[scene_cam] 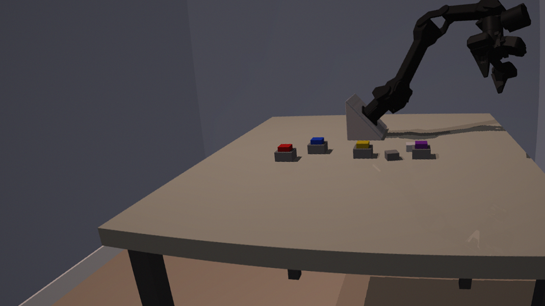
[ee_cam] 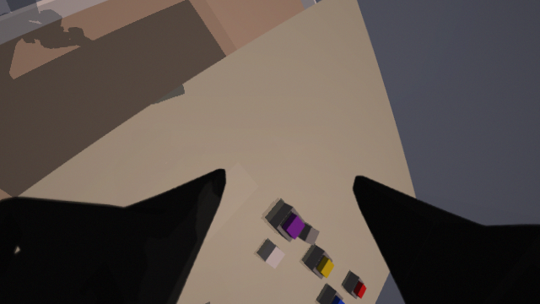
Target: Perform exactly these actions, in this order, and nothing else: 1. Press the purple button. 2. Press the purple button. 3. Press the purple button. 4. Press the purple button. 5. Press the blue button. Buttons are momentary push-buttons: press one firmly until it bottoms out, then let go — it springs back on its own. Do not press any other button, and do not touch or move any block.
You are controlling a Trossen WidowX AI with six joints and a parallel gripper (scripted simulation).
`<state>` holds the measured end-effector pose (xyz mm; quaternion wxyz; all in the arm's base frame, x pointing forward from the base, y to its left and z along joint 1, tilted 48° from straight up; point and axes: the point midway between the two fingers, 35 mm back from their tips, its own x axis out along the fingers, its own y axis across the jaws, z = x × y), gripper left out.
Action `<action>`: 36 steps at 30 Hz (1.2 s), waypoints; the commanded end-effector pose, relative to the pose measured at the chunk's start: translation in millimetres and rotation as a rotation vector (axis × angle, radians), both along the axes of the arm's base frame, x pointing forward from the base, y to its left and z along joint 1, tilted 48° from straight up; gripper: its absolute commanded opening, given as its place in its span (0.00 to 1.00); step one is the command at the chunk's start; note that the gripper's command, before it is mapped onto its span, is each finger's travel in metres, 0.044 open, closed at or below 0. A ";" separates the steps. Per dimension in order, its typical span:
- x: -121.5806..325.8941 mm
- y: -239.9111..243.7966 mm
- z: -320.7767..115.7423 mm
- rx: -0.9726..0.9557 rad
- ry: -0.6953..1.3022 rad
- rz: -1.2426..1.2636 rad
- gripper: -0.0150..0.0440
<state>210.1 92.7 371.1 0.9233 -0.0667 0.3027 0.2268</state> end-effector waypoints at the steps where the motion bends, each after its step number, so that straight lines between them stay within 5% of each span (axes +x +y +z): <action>1: 22.5 -17.6 -60.4 -0.007 0.272 -0.027 0.93; 12: 30.5 -86.8 -168.2 0.495 0.884 -0.183 0.93; 21: 29.2 -100.1 -177.4 0.649 0.944 -0.226 0.93; 27: 39.7 -57.3 -216.4 0.605 0.936 -0.181 0.67; 36: 39.9 -55.3 -218.0 0.604 0.936 -0.179 0.29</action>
